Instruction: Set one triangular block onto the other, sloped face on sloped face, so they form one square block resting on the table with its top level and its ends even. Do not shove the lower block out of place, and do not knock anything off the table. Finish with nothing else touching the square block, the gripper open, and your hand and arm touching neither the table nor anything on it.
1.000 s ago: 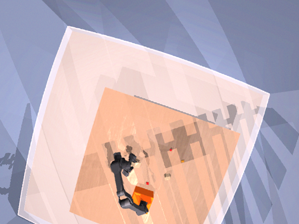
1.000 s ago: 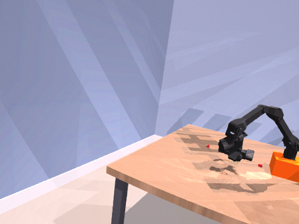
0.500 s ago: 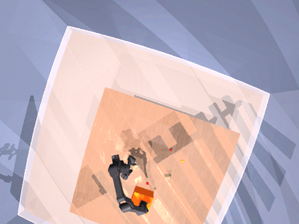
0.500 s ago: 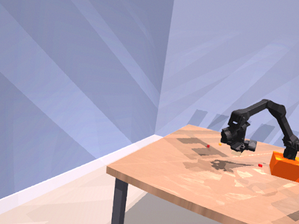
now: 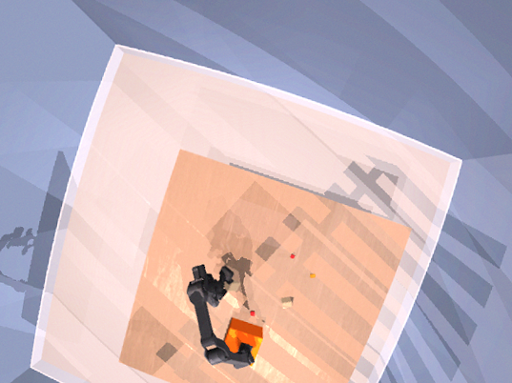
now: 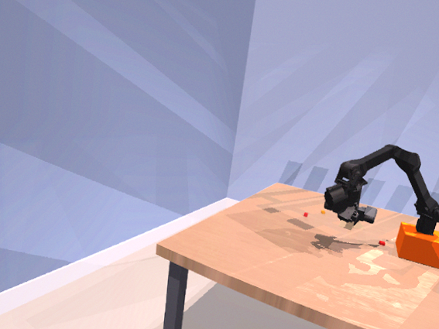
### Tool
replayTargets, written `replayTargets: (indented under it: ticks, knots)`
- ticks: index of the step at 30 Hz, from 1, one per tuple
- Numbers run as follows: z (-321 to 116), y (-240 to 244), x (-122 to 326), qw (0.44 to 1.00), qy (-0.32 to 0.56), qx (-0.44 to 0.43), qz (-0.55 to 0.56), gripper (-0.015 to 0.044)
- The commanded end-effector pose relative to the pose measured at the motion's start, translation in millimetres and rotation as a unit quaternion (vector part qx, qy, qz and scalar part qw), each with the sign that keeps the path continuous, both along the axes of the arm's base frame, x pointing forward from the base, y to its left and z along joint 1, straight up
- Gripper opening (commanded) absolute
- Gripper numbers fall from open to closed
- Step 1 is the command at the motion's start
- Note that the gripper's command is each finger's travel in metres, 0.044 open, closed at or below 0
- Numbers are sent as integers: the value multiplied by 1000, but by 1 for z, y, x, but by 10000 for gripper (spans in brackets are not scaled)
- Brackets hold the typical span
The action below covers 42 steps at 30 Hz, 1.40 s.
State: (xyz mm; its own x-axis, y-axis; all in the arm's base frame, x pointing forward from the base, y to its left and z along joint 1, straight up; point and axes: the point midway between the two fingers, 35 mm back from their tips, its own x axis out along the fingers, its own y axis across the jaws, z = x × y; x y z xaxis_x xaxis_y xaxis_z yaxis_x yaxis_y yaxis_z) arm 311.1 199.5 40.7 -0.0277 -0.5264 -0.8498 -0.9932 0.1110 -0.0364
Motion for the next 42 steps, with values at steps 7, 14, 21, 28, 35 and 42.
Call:
replayTargets:
  ticks: [7,14,21,28,35,42]
  knots:
    - [2,-7,0,988,-65,85,-113,0]
    - [2,-10,-1,966,-102,143,-190,0]
    - [2,-13,-1,935,-133,200,-262,0]
    - [4,-17,-3,895,-158,256,-331,0]
    - [7,-20,-4,847,-175,309,-394,0]
    - [8,-21,-5,837,-178,321,-407,0]
